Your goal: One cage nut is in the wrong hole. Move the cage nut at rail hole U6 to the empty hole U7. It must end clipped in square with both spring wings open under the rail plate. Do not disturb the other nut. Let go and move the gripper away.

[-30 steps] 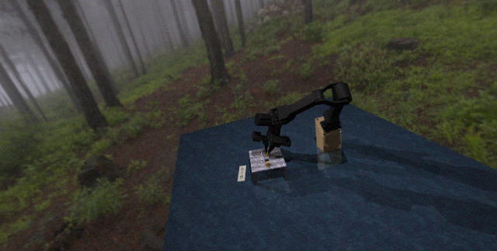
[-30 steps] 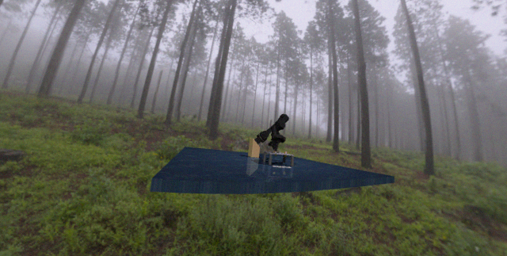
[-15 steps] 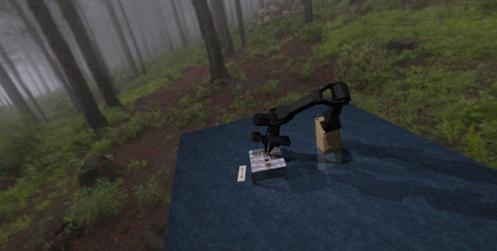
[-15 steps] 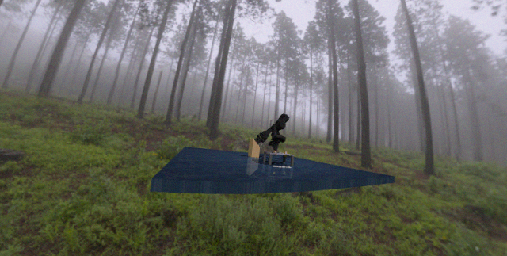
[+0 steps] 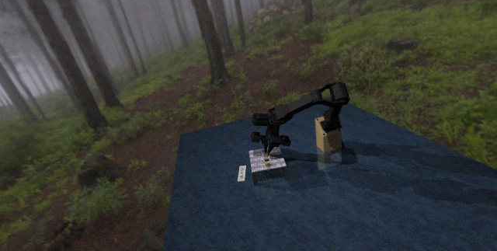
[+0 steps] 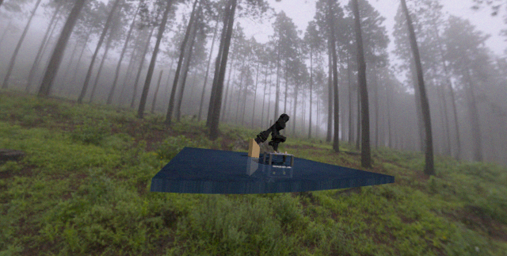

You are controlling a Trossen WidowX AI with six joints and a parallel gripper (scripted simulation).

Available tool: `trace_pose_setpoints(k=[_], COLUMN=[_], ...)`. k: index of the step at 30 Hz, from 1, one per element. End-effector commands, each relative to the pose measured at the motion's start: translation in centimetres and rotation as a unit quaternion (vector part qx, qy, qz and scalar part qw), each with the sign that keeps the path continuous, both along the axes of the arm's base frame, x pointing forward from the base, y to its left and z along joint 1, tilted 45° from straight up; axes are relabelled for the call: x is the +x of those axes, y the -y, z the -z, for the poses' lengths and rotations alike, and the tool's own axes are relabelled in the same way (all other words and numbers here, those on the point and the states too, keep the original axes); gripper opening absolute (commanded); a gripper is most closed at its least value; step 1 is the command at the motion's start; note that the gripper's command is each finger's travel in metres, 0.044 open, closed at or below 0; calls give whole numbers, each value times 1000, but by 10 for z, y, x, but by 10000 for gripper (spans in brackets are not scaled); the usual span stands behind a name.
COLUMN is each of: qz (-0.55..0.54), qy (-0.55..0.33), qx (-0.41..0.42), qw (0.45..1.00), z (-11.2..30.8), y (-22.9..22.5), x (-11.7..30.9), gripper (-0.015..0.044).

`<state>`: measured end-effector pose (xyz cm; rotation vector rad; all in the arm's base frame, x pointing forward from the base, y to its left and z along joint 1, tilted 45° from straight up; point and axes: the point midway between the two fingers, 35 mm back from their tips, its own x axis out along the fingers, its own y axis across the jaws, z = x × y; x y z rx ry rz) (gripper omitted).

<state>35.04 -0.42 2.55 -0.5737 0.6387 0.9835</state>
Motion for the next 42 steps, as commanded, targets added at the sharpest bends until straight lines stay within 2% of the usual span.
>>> trace_pose_setpoints(k=[1,42], qz=[-4,-24], qy=[0,-19], qx=[1,7], qw=[1000,1000], z=[-1,-1], y=[0,1], x=[1,4], gripper=[25,25])
